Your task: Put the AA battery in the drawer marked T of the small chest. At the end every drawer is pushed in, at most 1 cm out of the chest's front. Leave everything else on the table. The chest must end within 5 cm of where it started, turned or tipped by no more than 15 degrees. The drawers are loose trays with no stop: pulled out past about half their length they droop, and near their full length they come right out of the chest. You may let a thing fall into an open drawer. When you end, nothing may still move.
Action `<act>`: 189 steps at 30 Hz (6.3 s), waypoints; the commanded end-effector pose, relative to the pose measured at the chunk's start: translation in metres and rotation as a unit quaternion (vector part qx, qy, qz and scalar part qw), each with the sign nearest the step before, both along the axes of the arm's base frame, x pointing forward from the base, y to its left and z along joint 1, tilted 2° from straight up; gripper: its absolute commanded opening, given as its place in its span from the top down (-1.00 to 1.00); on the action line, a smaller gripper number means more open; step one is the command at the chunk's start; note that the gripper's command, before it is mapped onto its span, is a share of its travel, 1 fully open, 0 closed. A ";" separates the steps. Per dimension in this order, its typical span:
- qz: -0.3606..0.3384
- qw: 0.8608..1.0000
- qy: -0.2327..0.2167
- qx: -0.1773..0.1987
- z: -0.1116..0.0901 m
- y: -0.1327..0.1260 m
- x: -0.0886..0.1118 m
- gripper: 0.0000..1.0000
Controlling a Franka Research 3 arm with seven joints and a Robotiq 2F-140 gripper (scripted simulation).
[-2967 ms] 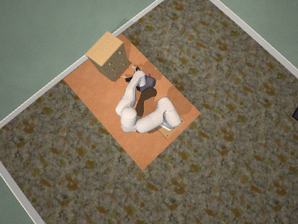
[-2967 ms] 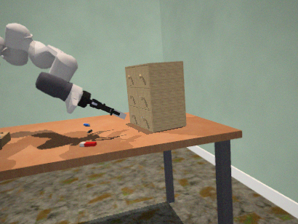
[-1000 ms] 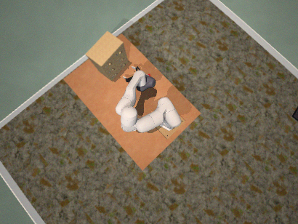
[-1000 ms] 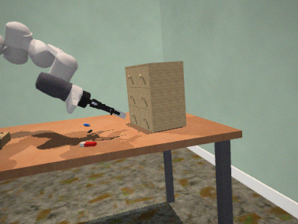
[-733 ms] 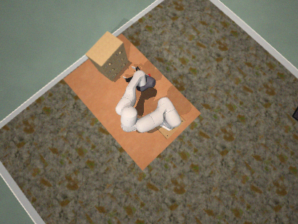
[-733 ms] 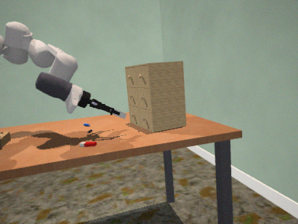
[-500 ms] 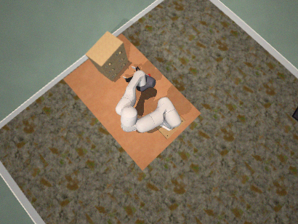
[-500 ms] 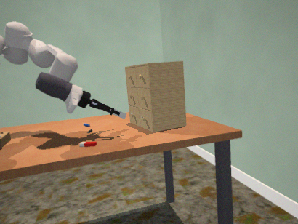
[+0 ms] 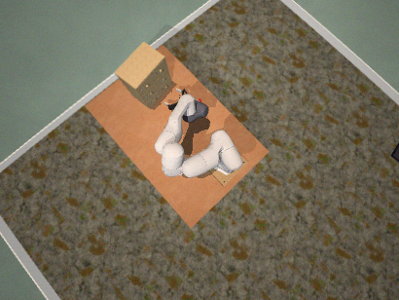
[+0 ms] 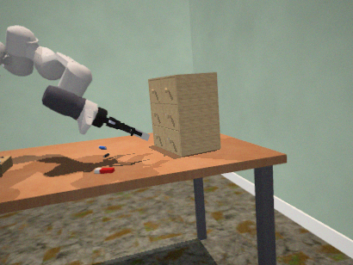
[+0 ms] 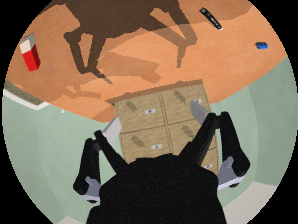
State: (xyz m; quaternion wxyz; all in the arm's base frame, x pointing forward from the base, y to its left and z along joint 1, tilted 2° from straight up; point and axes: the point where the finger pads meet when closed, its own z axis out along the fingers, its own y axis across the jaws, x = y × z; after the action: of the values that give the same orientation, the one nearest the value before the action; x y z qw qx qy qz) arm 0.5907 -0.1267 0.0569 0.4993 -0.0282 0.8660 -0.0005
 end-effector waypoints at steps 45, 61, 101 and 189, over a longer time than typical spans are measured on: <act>-0.002 0.998 0.060 -0.004 0.082 0.002 -0.011 -1.00; -0.007 0.977 0.215 -0.012 0.113 0.001 -0.042 -1.00; -0.016 0.866 0.499 -0.026 0.171 0.000 -0.102 -1.00; 0.087 0.861 0.494 -0.084 0.171 0.008 -0.098 -1.00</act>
State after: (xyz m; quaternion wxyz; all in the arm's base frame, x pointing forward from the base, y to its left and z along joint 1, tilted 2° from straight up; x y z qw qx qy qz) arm 0.4915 -0.1181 0.2280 0.0002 -0.0980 0.9951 -0.0130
